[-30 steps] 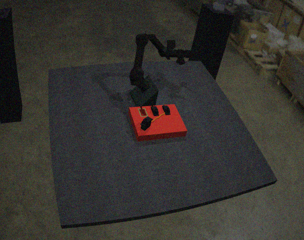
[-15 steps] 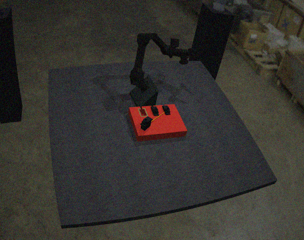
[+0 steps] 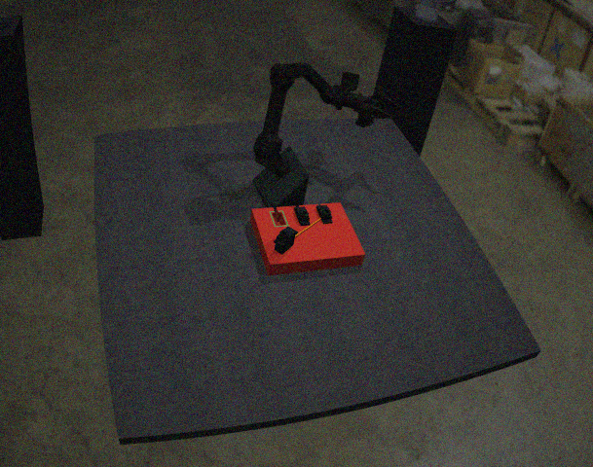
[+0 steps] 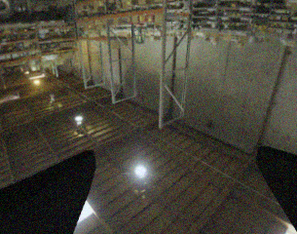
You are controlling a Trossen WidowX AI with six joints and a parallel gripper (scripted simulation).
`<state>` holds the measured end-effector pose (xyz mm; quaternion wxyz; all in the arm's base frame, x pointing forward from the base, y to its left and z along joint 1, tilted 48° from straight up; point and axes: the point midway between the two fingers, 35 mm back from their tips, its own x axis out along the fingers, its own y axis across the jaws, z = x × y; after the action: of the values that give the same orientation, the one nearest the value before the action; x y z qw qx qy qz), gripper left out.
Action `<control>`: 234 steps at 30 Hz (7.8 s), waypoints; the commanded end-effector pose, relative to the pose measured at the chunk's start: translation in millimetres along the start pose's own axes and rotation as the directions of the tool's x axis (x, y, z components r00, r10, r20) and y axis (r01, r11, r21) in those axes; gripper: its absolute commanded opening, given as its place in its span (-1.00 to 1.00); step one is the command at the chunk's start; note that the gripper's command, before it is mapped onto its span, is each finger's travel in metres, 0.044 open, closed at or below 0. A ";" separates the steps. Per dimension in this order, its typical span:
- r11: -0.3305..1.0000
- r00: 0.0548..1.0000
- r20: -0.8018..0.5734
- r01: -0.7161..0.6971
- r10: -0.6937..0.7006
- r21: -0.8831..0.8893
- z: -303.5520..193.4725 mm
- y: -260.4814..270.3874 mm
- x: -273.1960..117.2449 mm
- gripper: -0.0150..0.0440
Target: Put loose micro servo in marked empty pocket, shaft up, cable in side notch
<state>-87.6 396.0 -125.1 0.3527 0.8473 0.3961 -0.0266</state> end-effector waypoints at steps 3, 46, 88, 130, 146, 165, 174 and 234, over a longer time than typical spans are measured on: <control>0.996 0.999 0.045 -0.031 0.027 0.087 -0.5 14.8 14.8 1.00; 0.371 0.881 0.431 -0.474 0.197 0.799 5.7 158.3 109.8 1.00; -0.811 0.544 0.792 -0.310 0.277 0.497 51.6 345.9 122.9 1.00; -0.636 0.091 0.982 0.771 0.166 0.036 104.6 500.9 32.2 1.00; -0.170 -0.082 0.994 0.981 0.072 0.093 117.9 541.6 -21.3 1.00; 0.103 -0.168 0.986 0.981 0.013 0.165 136.8 559.7 -55.4 1.00; 0.104 -0.168 0.986 0.981 0.014 0.166 149.6 560.2 -58.4 1.00; 0.103 -0.168 0.986 0.981 0.013 0.166 136.0 542.1 -66.5 -0.49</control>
<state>275.5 28.4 110.0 0.7486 0.0331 0.4293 -0.5042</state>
